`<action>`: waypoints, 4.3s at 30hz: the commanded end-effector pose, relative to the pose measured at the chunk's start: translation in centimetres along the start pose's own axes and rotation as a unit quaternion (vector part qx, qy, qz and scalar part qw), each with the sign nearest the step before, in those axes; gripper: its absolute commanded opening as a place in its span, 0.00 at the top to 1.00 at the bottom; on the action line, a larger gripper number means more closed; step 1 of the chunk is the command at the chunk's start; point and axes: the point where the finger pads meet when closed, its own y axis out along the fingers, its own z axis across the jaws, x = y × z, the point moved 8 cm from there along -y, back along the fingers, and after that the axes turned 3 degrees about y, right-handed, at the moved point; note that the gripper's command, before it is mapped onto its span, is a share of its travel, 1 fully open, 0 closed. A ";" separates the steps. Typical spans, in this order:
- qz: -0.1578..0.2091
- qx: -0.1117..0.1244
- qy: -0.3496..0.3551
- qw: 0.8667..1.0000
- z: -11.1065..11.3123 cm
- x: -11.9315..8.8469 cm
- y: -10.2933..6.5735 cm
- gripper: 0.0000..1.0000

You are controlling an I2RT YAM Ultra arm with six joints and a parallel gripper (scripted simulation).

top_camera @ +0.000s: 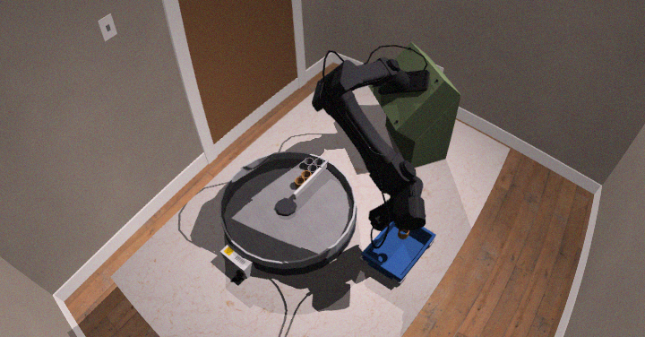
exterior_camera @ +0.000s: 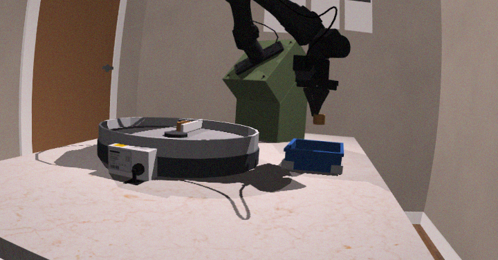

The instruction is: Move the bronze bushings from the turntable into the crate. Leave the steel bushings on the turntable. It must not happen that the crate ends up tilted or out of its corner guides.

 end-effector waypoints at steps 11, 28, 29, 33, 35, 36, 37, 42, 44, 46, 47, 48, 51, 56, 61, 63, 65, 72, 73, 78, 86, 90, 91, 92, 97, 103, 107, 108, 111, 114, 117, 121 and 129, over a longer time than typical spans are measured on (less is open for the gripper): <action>-0.019 0.024 0.006 1.000 0.7 0.6 -1.8 1.00; -0.019 0.023 0.006 1.000 0.7 0.6 -1.8 1.00; -0.019 0.023 0.006 1.000 0.7 0.6 -1.8 1.00; -0.019 0.023 0.006 1.000 0.7 0.6 -1.8 1.00; -0.019 0.023 0.006 1.000 0.7 0.6 -1.8 1.00; -0.019 0.023 0.006 1.000 0.7 0.6 -1.8 1.00; -0.019 0.023 0.006 1.000 0.7 0.6 -1.8 1.00; -0.019 0.023 0.006 1.000 0.7 0.6 -1.8 1.00; -0.020 0.024 0.006 0.999 0.7 0.5 -1.7 1.00; -0.013 0.012 -0.008 1.000 0.3 -0.6 -0.4 1.00; -0.008 -0.001 -0.008 1.000 -0.1 -0.7 1.0 1.00; -0.006 0.001 -0.008 1.000 -0.1 -0.7 1.4 1.00; 0.000 0.004 -0.008 1.000 -0.1 -0.8 3.2 1.00; -0.010 0.024 -0.001 1.000 1.3 -0.1 3.6 1.00; -0.019 0.031 0.010 0.999 1.3 1.0 3.3 1.00; -0.017 0.028 0.007 0.999 1.3 0.7 3.6 1.00; -0.017 0.028 0.007 0.999 1.3 0.7 3.6 1.00; -0.017 0.028 0.007 0.999 1.3 0.7 3.6 1.00; -0.017 0.028 0.008 0.999 1.3 0.7 3.6 1.00; -0.017 0.028 0.007 0.999 1.3 0.7 3.6 1.00; -0.017 0.028 0.007 0.999 1.3 0.7 3.6 1.00; -0.017 0.028 0.007 0.999 1.3 0.7 3.6 1.00; -0.017 0.028 0.007 0.999 1.3 0.7 3.6 1.00; -0.017 0.028 0.007 0.999 1.3 0.7 3.6 1.00; -0.013 0.022 0.003 1.000 1.3 0.0 4.0 1.00; -0.017 0.023 0.010 1.000 1.4 0.5 3.5 1.00; -0.022 0.029 0.016 0.999 1.5 0.9 3.2 1.00; -0.022 0.029 0.016 0.999 1.5 0.9 3.2 1.00; -0.022 0.029 0.016 0.999 1.5 0.9 3.2 1.00; -0.022 0.029 0.016 0.999 1.5 0.9 3.2 1.00; -0.022 0.029 0.016 0.999 1.5 0.9 3.2 1.00; -0.022 0.029 0.016 0.999 1.5 0.9 3.2 1.00; -0.022 0.029 0.016 0.999 1.5 0.9 3.2 1.00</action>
